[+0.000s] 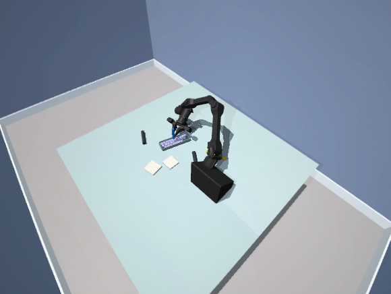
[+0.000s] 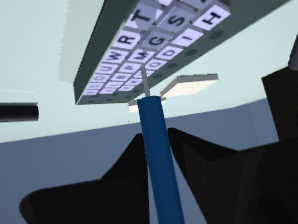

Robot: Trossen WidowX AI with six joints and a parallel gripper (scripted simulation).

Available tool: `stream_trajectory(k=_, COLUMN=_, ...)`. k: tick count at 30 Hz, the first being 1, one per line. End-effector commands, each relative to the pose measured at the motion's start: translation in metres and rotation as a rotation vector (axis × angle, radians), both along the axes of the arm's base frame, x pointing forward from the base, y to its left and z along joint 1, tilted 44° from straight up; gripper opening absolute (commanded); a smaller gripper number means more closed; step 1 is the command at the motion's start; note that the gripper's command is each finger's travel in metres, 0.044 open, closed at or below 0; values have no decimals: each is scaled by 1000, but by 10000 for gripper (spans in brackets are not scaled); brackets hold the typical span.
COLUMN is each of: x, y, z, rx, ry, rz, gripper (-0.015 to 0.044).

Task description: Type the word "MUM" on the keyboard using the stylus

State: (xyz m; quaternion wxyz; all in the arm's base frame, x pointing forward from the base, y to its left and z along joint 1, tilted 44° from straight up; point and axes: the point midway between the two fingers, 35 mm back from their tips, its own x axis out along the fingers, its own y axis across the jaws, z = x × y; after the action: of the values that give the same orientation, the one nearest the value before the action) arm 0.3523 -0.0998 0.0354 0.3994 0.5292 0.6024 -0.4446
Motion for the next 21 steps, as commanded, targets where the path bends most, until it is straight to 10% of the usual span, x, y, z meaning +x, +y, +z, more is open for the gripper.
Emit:
stream_trajectory(k=1, x=0, y=-2, z=-2, rx=-3, ry=0, rz=5, gripper=81)
stream_trajectory(k=21, x=-1, y=-7, z=-8, rx=-3, ry=0, rz=5, gripper=81)
